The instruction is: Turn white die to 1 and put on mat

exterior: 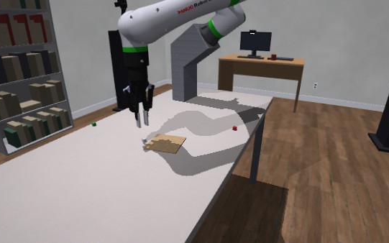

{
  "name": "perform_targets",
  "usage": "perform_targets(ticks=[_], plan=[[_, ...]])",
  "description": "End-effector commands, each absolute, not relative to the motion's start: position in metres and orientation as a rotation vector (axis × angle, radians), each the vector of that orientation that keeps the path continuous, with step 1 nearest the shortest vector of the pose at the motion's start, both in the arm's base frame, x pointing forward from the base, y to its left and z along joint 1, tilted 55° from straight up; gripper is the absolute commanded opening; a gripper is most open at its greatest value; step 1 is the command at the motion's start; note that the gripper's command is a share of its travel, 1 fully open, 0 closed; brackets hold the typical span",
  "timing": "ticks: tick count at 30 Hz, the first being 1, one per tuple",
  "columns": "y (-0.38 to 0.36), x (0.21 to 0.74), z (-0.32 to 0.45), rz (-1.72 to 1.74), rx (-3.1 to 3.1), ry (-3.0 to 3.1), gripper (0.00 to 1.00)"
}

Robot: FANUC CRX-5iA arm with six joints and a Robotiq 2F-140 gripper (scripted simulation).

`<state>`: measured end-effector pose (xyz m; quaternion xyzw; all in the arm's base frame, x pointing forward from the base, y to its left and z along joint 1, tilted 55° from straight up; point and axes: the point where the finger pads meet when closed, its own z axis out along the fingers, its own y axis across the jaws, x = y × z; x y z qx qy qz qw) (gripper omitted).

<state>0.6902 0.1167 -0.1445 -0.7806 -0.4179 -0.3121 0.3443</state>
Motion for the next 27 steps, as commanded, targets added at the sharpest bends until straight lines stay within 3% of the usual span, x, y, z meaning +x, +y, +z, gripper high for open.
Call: perform_targets(ticks=[1, 27], plan=[[0.117, 0.690, -0.145, -0.811, -2.028, -1.085, 0.27], [0.138, 0.695, -0.160, -0.811, -2.028, -1.086, 0.27]])
